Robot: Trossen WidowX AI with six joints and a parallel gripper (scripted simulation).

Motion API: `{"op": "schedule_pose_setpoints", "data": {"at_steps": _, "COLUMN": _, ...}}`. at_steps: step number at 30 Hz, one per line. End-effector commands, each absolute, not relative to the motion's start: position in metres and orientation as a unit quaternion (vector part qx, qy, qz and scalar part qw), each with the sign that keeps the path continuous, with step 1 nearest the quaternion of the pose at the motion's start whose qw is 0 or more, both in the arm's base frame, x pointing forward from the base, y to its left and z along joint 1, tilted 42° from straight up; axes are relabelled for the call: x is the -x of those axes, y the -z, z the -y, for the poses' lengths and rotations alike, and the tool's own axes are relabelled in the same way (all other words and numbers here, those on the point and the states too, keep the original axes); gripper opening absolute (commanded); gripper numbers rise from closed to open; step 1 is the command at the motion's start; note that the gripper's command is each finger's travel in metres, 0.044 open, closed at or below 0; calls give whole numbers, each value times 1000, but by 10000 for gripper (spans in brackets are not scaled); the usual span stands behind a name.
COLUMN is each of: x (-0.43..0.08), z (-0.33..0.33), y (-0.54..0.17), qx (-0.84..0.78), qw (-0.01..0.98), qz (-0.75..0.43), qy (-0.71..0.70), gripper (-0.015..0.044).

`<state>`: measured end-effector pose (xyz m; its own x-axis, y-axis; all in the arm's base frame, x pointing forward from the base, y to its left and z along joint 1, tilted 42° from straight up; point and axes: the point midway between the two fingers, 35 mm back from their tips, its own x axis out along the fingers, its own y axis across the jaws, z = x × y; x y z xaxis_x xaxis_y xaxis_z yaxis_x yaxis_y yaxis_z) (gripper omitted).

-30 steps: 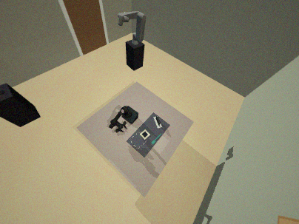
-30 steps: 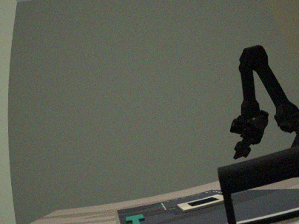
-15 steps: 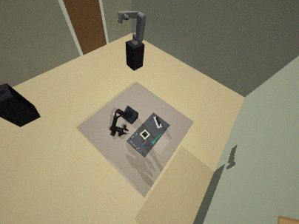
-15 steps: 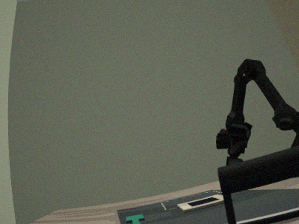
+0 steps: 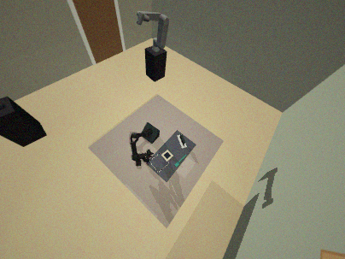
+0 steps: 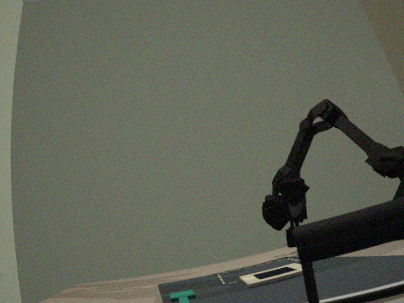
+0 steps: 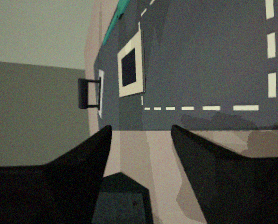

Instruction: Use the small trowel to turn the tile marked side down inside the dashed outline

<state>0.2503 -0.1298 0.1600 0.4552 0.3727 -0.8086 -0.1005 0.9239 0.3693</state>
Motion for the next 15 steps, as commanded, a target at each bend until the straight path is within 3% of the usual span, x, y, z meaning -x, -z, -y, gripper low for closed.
{"op": "schedule_pose_setpoints", "data": {"at_steps": 1, "x": -269, "z": 118, "y": -147, "qx": -151, "qw": 807, "qz": -555, "qy": -135, "gripper": 270}}
{"op": "schedule_pose_setpoints", "data": {"at_steps": 15, "x": -331, "z": 54, "y": -107, "qx": -149, "qw": 703, "qz": -691, "qy": -78, "gripper": 270}}
